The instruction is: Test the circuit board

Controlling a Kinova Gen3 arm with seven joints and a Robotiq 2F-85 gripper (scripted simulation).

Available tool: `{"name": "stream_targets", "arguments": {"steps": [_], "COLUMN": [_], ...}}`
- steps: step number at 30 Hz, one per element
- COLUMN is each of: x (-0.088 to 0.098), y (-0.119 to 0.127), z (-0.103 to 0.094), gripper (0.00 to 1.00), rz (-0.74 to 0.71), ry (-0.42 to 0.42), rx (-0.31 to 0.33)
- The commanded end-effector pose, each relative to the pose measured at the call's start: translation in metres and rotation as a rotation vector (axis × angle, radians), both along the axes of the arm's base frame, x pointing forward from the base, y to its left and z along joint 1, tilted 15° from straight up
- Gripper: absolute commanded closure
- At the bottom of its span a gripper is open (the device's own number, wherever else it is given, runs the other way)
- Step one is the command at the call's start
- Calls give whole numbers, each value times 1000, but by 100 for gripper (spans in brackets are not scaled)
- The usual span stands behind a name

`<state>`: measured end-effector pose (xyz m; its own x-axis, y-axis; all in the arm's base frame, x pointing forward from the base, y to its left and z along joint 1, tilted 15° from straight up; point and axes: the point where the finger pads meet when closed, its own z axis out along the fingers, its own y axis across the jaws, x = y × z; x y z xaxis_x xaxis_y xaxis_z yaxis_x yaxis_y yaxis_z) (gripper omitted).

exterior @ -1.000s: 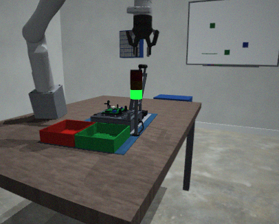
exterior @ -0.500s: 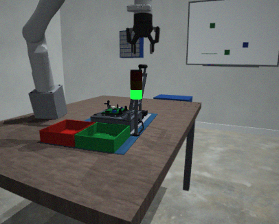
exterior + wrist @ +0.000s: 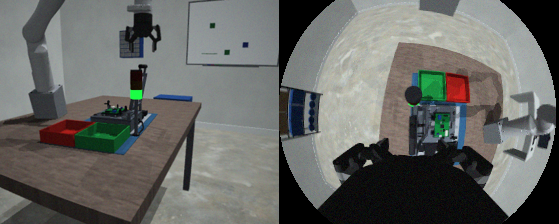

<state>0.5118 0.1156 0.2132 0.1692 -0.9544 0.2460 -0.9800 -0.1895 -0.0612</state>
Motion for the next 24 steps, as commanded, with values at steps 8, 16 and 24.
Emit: {"name": "stream_targets", "arguments": {"steps": [8, 16, 24], "x": [0, -2, -24], "y": [0, 0, -4], "z": [1, 1, -1], "gripper": [0, 0, 0], "rz": [1, 1, 1], "ry": [-2, -2, -2], "rx": [1, 1, 1]}}
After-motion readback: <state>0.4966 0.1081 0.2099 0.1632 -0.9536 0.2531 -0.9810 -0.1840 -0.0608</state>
